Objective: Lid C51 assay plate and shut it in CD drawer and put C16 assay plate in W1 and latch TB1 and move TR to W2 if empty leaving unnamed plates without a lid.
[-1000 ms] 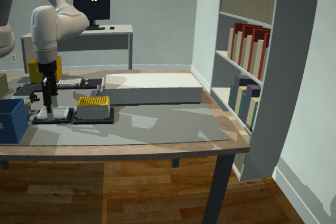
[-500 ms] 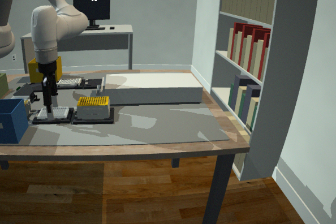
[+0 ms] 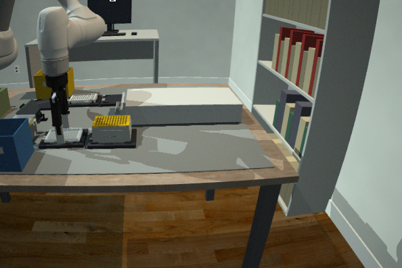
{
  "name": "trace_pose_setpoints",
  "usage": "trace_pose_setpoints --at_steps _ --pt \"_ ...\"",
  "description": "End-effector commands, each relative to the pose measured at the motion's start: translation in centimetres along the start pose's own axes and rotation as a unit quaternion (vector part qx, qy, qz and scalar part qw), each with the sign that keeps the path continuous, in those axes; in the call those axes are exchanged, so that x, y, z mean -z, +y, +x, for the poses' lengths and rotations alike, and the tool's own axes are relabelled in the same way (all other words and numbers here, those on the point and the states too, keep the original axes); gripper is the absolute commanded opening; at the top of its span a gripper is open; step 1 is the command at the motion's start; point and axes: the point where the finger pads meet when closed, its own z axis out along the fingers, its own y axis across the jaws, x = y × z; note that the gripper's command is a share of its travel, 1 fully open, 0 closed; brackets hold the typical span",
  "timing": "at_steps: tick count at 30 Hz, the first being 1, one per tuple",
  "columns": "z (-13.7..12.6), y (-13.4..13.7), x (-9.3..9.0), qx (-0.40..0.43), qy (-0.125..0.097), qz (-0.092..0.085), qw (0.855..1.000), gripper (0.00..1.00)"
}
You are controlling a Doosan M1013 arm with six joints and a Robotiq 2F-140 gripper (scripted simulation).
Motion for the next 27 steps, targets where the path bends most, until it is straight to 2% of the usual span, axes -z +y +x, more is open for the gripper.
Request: trace_pose_setpoints --at_steps 1,27 --pt "0.00 -0.01 -0.01 0.000 0.000 0.000 1.000 0.00" --pt "0.00 0.00 0.72 0.000 0.000 0.000 1.000 0.00"
